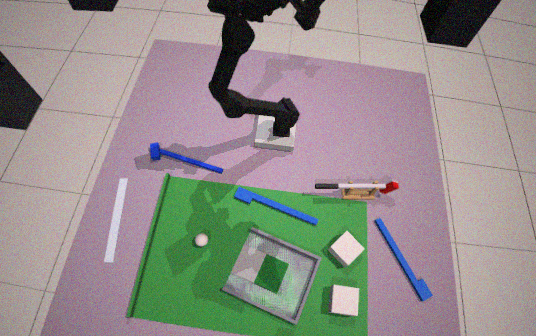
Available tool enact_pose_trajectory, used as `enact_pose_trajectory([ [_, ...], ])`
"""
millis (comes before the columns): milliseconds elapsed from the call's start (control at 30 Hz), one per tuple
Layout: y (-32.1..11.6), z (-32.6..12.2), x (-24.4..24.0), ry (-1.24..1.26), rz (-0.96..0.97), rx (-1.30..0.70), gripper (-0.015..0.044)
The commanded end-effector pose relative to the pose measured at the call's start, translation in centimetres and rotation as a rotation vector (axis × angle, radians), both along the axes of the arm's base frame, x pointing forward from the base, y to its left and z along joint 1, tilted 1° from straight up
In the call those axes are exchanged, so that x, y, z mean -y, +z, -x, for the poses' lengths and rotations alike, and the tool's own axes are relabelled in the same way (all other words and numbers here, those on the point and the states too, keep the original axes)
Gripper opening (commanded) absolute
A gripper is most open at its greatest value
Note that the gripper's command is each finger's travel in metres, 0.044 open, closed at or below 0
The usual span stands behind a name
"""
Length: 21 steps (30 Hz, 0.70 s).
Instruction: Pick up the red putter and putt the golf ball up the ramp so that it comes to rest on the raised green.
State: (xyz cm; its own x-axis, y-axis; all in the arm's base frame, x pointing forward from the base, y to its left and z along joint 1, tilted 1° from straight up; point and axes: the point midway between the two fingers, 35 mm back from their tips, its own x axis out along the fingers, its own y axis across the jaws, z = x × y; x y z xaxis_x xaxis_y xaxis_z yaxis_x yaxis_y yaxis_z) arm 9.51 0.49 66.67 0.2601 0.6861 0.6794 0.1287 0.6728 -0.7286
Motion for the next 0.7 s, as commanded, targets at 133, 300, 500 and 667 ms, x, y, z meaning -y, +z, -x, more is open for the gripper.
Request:
enact_pose_trajectory([
  [133,-3.6,5.5,-10.9,-0.065,0.275,0.113,0.0440],
  [300,-8.1,5.7,-18.0,-0.102,0.486,0.110,0.0440],
  [500,-15.0,2.8,-24.4,-0.141,0.730,0.010,0.0440],
  [667,-20.8,-1.0,-27.0,-0.173,0.887,-0.149,0.0440],
])
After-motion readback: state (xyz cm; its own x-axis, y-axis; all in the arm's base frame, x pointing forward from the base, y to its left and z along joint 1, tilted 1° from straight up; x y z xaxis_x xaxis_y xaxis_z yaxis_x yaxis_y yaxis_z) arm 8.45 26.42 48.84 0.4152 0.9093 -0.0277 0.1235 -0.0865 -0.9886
